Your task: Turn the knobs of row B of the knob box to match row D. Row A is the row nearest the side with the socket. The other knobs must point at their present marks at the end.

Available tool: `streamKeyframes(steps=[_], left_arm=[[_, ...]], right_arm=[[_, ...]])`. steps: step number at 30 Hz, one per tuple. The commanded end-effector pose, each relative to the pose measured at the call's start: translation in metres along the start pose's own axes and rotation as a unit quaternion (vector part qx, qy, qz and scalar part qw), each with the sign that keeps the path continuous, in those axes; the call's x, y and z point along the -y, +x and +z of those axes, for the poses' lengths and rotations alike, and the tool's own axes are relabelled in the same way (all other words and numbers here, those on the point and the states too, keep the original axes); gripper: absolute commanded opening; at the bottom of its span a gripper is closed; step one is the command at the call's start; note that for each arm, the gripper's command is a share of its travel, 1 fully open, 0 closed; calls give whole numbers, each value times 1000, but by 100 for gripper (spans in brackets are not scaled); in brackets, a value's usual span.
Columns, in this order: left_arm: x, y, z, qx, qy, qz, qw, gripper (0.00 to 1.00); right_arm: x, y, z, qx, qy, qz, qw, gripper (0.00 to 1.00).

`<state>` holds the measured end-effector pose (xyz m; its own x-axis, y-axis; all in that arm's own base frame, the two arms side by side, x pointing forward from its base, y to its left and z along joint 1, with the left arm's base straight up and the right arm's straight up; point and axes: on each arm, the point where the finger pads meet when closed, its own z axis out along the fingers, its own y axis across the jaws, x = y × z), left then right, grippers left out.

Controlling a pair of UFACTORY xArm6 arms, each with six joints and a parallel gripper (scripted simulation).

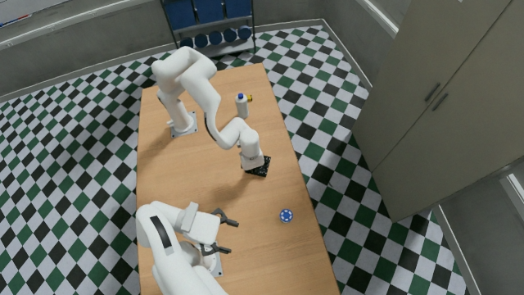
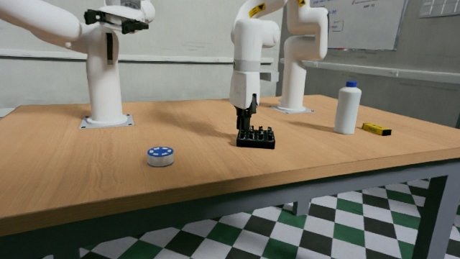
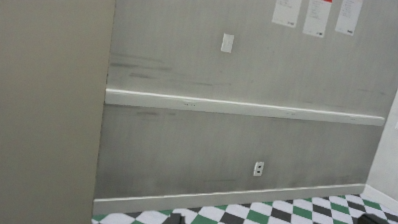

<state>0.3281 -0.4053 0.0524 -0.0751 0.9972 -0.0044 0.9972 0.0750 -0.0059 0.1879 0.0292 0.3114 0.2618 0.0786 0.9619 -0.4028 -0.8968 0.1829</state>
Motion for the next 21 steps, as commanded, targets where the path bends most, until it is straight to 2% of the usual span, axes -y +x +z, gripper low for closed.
streamKeyframes(steps=[1, 9, 21], left_arm=[[-1, -1, -2, 0, -4, -69, 998, 10], [-1, -1, -2, 0, -4, -149, 989, 10], [-1, -1, -2, 1, -4, -286, 958, 10]], right_arm=[[0, 1, 0, 1, 0, 1, 1000, 100], [0, 1, 0, 1, 0, 1, 1000, 100], [0, 1, 0, 1, 0, 1, 1000, 100]])
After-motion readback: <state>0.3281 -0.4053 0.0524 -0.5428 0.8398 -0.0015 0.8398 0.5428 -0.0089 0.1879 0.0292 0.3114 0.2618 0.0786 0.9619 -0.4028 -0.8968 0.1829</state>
